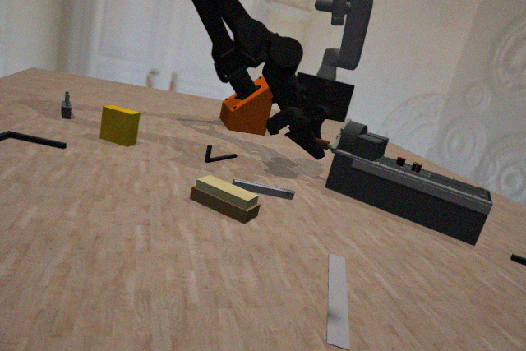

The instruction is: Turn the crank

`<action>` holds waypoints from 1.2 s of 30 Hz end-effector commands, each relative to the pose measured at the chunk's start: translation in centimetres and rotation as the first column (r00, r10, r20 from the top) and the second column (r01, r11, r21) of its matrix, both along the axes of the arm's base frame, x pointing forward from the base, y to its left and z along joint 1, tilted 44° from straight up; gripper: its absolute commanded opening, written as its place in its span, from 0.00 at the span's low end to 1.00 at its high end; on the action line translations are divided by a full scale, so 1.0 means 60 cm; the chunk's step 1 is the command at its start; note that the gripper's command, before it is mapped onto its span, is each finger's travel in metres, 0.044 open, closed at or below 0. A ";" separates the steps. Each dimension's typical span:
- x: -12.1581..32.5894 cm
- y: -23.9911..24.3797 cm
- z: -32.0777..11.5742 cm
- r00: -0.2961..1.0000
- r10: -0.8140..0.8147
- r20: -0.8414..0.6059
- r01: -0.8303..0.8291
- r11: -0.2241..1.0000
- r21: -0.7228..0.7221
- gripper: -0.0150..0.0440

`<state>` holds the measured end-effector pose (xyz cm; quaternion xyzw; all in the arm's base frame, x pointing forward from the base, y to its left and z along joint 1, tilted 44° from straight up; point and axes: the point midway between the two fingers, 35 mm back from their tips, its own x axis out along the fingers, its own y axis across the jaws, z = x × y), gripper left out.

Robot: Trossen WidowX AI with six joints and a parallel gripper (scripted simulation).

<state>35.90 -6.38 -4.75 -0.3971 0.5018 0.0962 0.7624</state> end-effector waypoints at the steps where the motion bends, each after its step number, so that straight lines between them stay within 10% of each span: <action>1: 0.007 0.002 0.014 1.000 -0.001 0.018 0.001 1.000 -0.002 0.25; 36: 0.006 0.053 0.048 1.000 -0.001 0.018 0.001 1.000 0.000 0.25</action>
